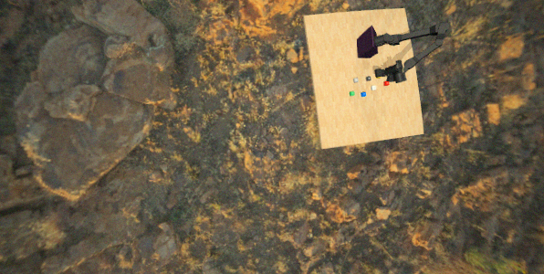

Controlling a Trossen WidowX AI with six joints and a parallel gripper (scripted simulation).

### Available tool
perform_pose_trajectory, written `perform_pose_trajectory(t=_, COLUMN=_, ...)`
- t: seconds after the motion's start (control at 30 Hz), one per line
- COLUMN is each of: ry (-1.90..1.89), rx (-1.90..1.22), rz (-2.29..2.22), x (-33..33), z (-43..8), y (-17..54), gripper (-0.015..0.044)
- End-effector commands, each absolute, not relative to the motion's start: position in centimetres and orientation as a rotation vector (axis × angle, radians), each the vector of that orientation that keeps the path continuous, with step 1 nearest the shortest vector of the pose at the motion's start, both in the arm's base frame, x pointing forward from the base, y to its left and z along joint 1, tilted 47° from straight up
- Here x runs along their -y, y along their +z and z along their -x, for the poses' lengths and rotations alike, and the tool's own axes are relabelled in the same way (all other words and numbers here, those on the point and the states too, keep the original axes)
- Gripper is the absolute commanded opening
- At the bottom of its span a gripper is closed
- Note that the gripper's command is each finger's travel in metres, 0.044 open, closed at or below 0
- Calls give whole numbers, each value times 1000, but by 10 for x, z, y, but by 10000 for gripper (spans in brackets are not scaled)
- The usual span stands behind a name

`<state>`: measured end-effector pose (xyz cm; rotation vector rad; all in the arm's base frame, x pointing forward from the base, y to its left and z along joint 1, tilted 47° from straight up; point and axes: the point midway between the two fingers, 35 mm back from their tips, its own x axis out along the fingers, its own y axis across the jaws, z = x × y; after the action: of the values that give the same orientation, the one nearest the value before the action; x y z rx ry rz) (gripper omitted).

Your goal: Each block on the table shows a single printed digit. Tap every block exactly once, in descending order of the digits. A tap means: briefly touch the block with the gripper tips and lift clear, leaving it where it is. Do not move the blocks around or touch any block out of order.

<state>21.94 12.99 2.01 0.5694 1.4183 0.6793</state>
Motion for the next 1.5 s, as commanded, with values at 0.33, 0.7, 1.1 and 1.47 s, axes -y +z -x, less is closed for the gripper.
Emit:
perform_pose_trajectory(t=0.33, ry=685, rx=-1415, rz=-566, x=-70, z=-218, y=78, gripper=20)
perform_pose_trajectory(t=0.7, ry=671, rx=-1414, rz=-555, x=-27, z=-278, y=55, gripper=20)
perform_pose_trajectory(t=1.1, ry=671, rx=-1411, rz=-549, x=71, z=-347, y=-46, gripper=20)
perform_pose_trajectory(t=1.47, ry=677, rx=-1408, rz=-551, x=96, z=-353, y=-89, gripper=20)
